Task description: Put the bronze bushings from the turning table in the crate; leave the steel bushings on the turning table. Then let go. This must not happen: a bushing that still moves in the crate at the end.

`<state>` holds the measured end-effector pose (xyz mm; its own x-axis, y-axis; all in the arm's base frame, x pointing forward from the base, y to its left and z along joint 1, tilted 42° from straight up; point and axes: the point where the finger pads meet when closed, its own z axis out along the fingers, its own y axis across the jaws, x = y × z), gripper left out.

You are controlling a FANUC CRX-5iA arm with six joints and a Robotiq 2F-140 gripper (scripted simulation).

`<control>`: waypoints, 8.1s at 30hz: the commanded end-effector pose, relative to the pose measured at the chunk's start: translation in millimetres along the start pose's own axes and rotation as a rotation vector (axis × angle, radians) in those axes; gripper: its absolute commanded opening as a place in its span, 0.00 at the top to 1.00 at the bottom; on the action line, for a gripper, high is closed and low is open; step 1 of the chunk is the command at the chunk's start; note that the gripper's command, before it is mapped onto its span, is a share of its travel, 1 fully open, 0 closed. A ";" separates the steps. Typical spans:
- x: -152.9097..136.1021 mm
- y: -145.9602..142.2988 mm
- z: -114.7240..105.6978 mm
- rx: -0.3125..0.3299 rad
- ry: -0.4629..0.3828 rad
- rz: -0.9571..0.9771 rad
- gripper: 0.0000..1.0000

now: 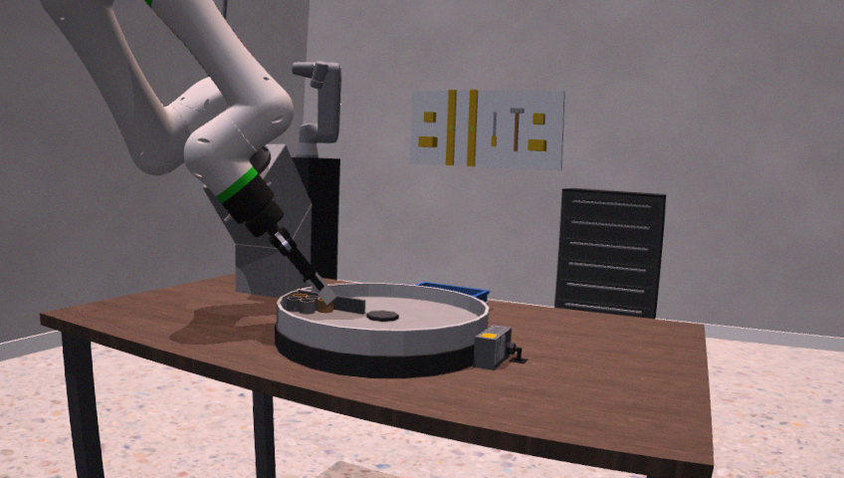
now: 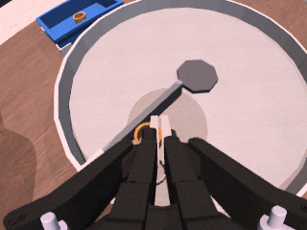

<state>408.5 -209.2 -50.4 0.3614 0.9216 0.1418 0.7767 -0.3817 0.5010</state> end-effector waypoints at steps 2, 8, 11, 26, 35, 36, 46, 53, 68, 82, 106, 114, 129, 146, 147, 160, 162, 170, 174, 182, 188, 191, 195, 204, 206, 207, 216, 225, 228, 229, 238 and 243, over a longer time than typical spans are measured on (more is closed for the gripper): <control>0.1 -0.7 0.1 0.001 0.000 0.000 1.00; 0.1 -0.7 0.1 0.001 0.000 0.000 1.00; 0.1 -0.7 0.1 0.001 0.000 0.000 1.00; 14.0 -0.8 -16.5 0.001 0.000 0.000 1.00; 38.3 -1.1 -45.5 0.001 0.000 0.000 1.00; 39.6 -1.1 -47.0 0.001 0.000 0.000 1.00; 40.6 -1.1 -48.2 0.001 0.000 0.000 1.00; 40.6 -1.1 -48.2 0.001 0.000 0.000 1.00; 40.6 -1.1 -48.2 0.001 0.000 0.000 1.00; 48.3 -1.2 -43.9 0.002 0.014 0.005 1.00; 255.2 -58.6 76.2 -0.007 0.235 0.215 1.00; 293.8 -111.3 115.0 -0.053 0.198 0.280 1.00; 284.3 -206.5 148.4 -0.207 0.043 0.308 1.00; 273.0 -224.9 149.6 -0.251 0.003 0.301 1.00; 273.0 -224.9 149.6 -0.251 0.003 0.301 1.00; 273.0 -224.9 149.6 -0.251 0.003 0.301 1.00; 273.0 -224.9 149.6 -0.251 0.003 0.301 1.00; 273.0 -224.9 149.6 -0.251 0.003 0.301 1.00; 273.0 -224.9 149.6 -0.251 0.003 0.301 1.00; 268.4 -224.9 155.2 -0.251 0.003 0.301 1.00; 247.8 -224.7 180.1 -0.251 0.003 0.301 1.00; 238.6 -224.7 191.3 -0.251 0.003 0.301 1.00; 234.3 -224.6 196.4 -0.251 0.003 0.301 1.00; 234.0 -224.6 196.9 -0.251 0.003 0.301 1.00; 234.0 -224.6 196.9 -0.251 0.003 0.301 1.00; 234.0 -224.6 196.9 -0.251 0.003 0.301 1.00; 234.0 -224.6 196.9 -0.251 0.003 0.301 1.00; 234.0 -224.6 196.9 -0.251 0.003 0.301 1.00; 234.0 -224.6 196.9 -0.251 0.003 0.301 1.00; 234.0 -224.6 196.9 -0.251 0.003 0.301 1.00; 233.4 -224.6 197.6 -0.251 0.003 0.301 1.00; 231.0 -224.6 200.4 -0.251 0.003 0.301 1.00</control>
<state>420.7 75.9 -300.2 0.5520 0.7715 0.3164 0.4856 -0.6059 0.6302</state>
